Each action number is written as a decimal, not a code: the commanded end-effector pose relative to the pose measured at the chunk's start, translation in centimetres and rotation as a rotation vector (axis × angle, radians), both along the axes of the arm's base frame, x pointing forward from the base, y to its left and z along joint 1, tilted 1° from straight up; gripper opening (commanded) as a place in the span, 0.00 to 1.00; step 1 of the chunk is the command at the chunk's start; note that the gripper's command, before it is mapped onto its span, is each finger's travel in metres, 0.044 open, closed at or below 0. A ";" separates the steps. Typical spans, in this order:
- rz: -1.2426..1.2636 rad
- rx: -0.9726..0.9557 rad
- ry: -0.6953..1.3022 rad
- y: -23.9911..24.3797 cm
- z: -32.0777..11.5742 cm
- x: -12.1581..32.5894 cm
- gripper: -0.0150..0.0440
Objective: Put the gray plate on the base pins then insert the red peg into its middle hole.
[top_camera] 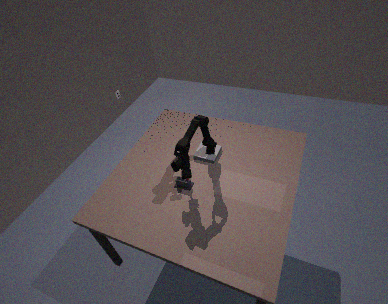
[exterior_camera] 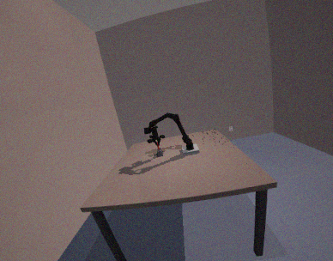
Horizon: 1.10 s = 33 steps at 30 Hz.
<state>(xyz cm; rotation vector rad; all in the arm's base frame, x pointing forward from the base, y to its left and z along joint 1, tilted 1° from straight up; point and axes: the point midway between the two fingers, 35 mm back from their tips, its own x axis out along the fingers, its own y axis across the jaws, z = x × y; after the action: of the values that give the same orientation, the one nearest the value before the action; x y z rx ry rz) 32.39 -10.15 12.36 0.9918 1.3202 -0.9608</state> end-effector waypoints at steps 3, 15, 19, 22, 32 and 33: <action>0.004 0.004 -0.006 -1.8 0.1 0.1 0.25; 0.006 0.003 -0.007 -3.6 0.0 0.0 0.25; 0.006 0.003 -0.007 -3.6 0.0 0.0 0.25; 0.006 0.003 -0.007 -3.6 0.0 0.0 0.25; 0.006 0.003 -0.007 -3.5 0.0 -0.2 0.25; 0.006 0.003 -0.007 -3.5 0.0 -0.2 0.25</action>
<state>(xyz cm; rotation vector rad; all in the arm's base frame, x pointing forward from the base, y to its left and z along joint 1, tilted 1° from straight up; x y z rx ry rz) 32.17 -13.73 12.38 0.9913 1.3173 -0.9567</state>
